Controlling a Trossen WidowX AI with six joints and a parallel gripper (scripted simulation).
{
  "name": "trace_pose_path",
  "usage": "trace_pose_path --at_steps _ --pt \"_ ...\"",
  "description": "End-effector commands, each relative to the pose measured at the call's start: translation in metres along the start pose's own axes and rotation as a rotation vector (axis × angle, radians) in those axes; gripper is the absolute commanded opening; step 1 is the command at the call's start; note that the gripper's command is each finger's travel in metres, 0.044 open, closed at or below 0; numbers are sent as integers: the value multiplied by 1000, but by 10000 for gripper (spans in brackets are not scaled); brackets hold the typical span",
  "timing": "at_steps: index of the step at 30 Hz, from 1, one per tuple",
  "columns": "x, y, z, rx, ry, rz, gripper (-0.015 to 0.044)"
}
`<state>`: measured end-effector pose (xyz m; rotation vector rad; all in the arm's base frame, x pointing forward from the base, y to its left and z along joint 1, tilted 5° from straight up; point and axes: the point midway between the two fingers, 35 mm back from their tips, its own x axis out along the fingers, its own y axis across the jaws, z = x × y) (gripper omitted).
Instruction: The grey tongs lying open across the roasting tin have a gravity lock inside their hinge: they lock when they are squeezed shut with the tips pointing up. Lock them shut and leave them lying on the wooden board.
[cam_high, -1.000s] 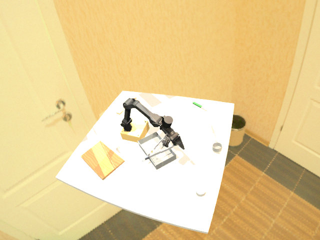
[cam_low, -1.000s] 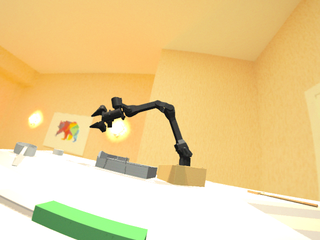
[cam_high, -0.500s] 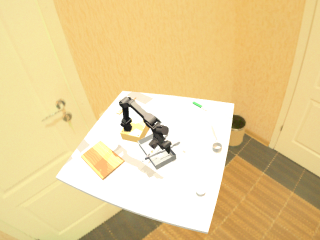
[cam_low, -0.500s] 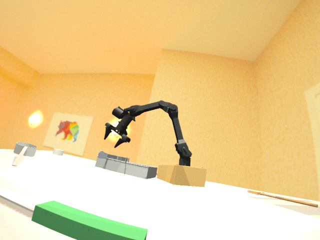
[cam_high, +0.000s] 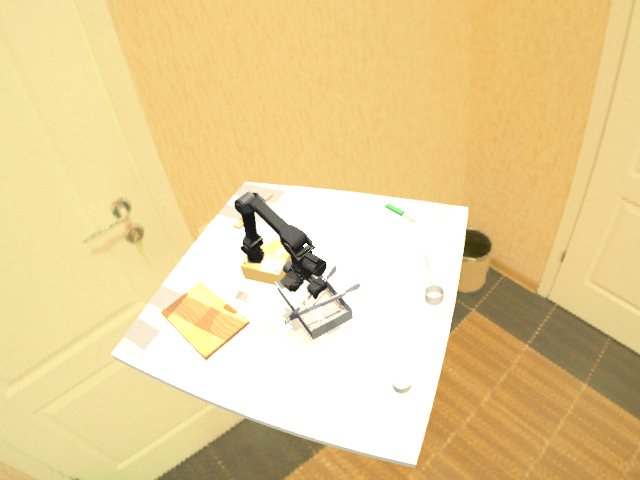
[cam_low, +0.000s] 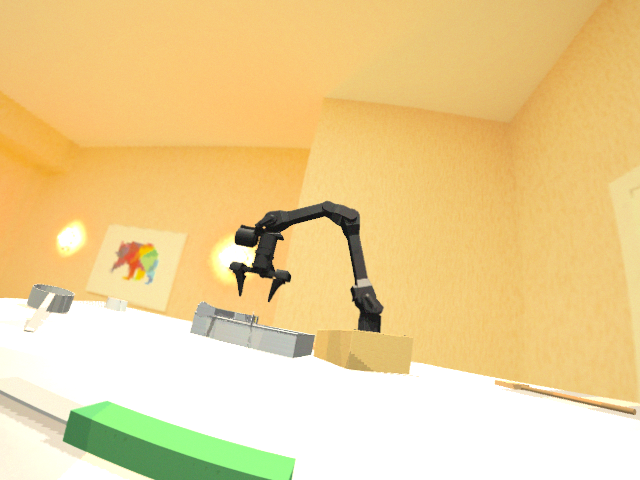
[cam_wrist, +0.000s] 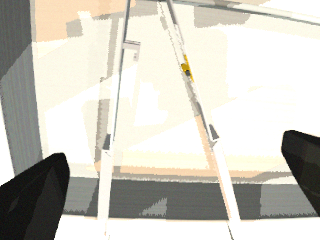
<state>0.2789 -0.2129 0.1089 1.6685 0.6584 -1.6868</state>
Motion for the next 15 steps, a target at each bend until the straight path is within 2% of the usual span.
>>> trace_pose_path --at_steps 1,15 --pt "0 3 -6 -8 6 -11 440" --pt "9 7 -9 -8 6 -10 440"
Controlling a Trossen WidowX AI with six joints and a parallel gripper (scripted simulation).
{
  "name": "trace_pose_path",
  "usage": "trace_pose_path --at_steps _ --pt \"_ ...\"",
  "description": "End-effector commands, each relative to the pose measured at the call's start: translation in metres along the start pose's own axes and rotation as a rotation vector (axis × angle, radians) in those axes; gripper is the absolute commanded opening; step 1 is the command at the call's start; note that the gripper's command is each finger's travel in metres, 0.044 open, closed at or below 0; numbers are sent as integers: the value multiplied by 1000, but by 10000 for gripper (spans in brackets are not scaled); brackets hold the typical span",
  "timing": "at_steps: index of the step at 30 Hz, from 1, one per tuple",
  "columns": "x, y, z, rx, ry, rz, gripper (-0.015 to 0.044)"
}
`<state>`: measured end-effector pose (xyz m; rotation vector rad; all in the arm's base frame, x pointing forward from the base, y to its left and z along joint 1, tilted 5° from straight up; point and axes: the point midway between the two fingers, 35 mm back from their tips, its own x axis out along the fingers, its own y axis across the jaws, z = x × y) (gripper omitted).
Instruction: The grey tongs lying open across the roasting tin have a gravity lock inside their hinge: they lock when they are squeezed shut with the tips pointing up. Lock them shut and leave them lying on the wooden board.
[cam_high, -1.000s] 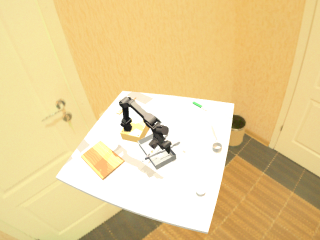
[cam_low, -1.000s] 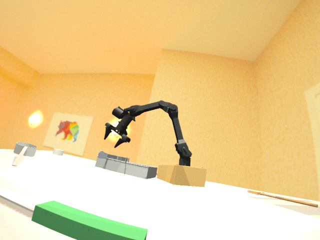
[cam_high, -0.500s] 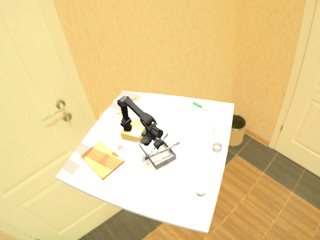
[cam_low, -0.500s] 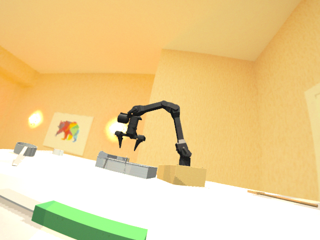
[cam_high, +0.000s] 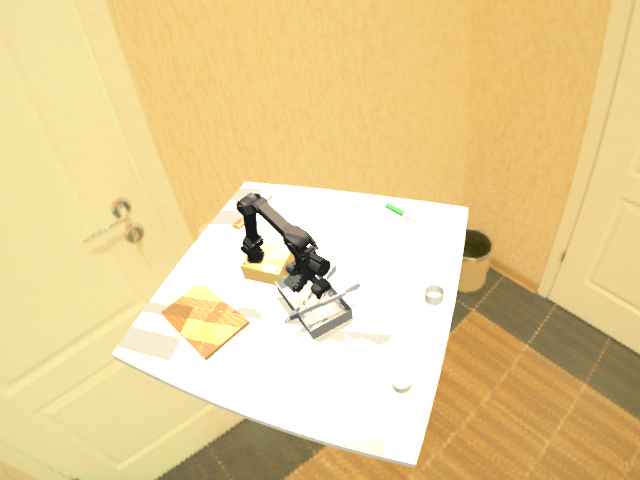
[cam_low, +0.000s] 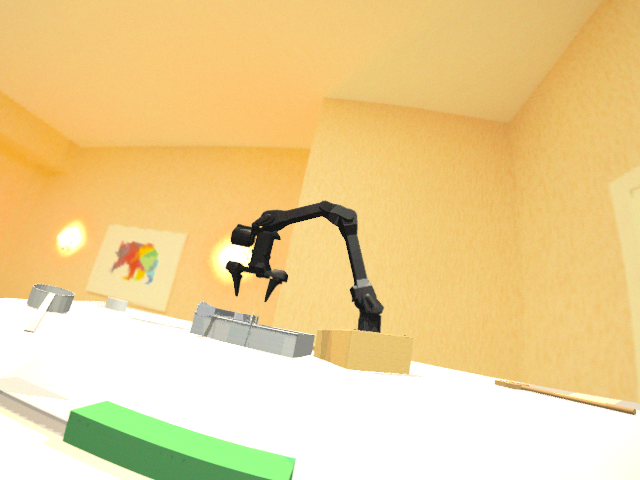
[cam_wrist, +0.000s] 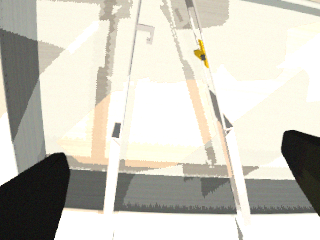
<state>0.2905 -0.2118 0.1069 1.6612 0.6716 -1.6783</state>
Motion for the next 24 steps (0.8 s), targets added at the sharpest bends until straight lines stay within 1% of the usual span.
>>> trace_pose_path --at_steps 1,24 --pt "9 0 -1 6 4 -8 440" --pt "47 2 -1 6 3 -8 440"
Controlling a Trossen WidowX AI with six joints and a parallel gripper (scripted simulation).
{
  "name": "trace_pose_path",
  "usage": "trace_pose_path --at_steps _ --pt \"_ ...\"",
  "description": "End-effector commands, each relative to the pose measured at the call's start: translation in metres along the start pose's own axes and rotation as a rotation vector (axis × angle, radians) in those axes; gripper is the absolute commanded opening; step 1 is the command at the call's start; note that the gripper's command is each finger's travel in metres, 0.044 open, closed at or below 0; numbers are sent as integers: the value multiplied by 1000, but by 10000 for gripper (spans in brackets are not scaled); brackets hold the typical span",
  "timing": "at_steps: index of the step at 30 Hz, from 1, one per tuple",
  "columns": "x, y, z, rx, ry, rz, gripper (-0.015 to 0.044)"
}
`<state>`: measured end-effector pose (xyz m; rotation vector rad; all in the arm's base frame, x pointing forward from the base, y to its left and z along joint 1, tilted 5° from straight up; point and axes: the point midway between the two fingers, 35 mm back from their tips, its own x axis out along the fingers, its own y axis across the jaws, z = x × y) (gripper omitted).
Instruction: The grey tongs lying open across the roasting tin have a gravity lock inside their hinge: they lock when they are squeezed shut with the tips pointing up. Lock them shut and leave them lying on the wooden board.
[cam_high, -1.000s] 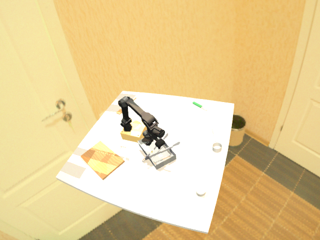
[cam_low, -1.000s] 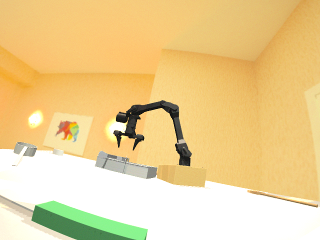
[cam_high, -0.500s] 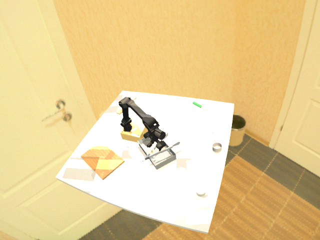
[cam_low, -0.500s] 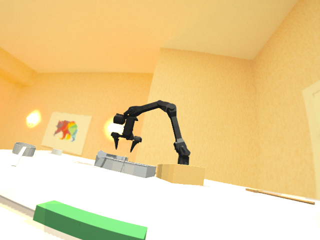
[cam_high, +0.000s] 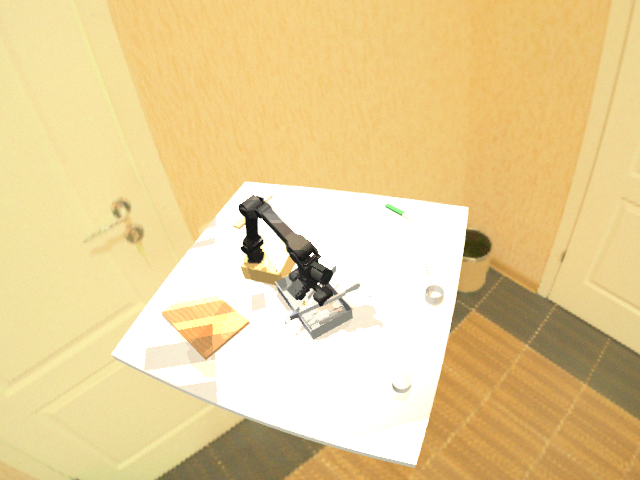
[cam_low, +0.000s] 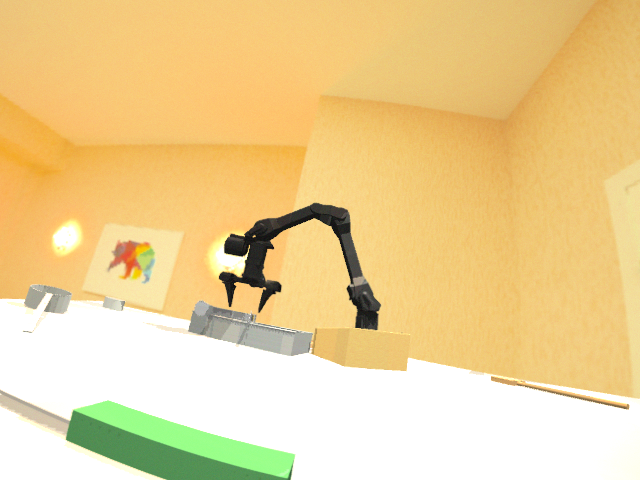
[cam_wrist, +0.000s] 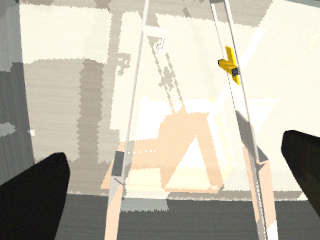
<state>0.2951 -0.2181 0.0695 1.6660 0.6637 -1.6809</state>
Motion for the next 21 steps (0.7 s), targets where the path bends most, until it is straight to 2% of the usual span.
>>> trace_pose_path --at_steps 1,21 --pt "10 -2 -1 -1 4 -11 440" --pt "43 -5 0 -1 4 -11 440"
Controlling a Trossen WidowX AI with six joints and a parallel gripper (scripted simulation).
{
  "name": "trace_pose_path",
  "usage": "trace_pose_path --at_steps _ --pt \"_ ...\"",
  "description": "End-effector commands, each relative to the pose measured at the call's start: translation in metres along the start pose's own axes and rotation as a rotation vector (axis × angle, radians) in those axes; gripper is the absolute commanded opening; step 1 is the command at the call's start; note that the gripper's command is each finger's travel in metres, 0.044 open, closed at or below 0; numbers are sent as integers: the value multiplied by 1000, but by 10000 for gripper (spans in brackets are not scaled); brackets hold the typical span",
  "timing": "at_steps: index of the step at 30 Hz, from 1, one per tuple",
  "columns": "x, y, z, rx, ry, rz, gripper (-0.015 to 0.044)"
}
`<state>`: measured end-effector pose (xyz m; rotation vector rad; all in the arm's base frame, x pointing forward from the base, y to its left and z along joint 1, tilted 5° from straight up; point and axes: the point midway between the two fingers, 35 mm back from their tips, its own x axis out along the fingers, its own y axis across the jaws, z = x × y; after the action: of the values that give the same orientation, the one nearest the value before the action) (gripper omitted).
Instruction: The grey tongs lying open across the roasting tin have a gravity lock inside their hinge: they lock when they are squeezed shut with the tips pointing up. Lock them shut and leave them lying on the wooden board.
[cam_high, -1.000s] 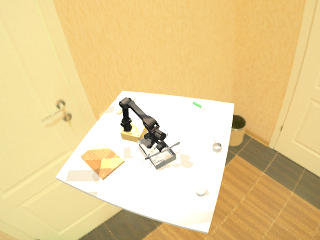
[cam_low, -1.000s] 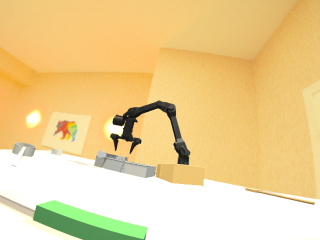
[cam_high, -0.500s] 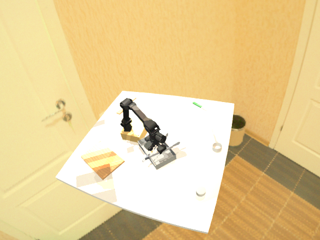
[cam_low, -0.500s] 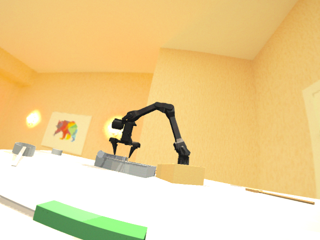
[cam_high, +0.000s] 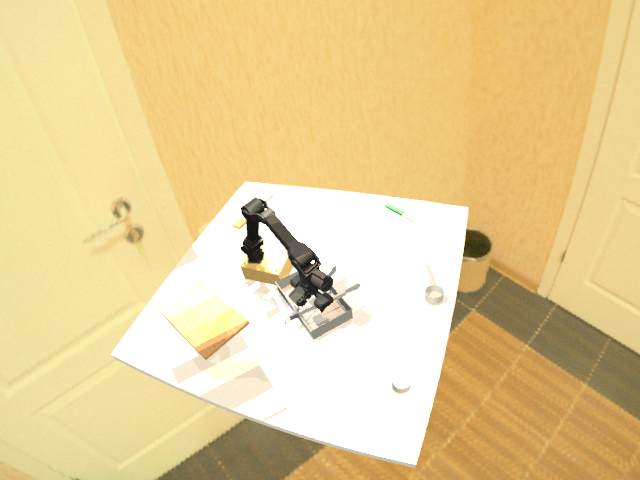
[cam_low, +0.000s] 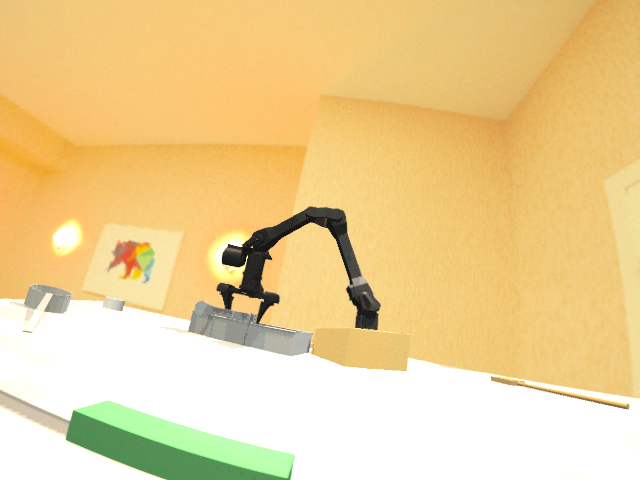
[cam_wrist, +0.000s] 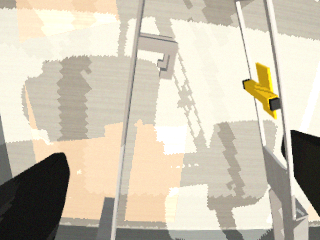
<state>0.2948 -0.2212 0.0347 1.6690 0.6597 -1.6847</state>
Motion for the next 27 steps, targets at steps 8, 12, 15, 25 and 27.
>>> trace_pose_path --at_steps 8,12,15,25,27 --pt "21 -5 0 -7 4 -11 440" --pt "25 -6 0 -7 4 -11 440" --pt "25 -6 0 -7 4 -11 440" --pt "22 -4 1 0 -1 -4 334" --pt "22 -4 1 0 -1 -4 321"
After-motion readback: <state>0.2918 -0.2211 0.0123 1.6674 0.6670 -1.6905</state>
